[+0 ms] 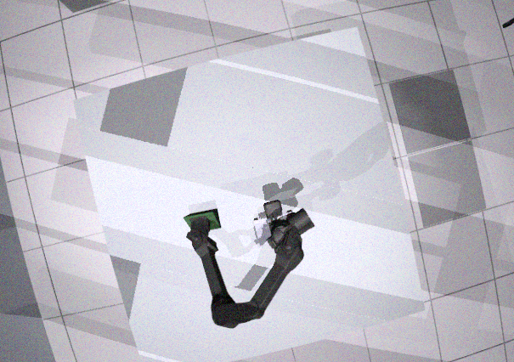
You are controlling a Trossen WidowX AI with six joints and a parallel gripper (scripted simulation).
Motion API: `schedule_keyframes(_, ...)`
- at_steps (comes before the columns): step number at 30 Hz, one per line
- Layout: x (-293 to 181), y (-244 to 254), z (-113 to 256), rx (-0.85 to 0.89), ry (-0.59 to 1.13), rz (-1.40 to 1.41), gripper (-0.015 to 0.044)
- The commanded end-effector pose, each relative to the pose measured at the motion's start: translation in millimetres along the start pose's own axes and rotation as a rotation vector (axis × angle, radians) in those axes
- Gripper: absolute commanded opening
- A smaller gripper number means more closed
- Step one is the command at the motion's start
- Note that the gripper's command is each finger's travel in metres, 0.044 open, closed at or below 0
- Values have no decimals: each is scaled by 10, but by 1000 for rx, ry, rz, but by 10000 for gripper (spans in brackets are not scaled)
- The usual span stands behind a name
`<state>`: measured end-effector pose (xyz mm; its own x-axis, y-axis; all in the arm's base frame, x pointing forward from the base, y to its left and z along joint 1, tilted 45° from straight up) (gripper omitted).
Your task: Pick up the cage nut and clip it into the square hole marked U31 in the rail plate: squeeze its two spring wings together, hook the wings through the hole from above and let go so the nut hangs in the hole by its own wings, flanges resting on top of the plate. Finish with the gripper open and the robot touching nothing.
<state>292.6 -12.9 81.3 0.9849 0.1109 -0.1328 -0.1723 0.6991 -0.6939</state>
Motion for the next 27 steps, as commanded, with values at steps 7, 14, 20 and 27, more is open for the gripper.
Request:
schedule_keyframes(7,0,0,0,0,0,0,440)
schedule_keyframes(14,-15,10,499,-4,-14,-2,440)
schedule_keyframes(20,-15,10,499,-4,-14,-2,440)
schedule_keyframes(27,-15,10,499,-4,-14,-2,440)
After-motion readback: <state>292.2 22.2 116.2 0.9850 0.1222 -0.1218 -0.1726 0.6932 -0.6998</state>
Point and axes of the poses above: the point midway between the two fingers, 35 mm back from their tips, its own z axis back along the fingers, its own y axis across the jaws, x = y × z, the point moved 2 cm from there along z, back along the fingers, and after that the axes turned 9 degrees about z, right-handed, at the moved point
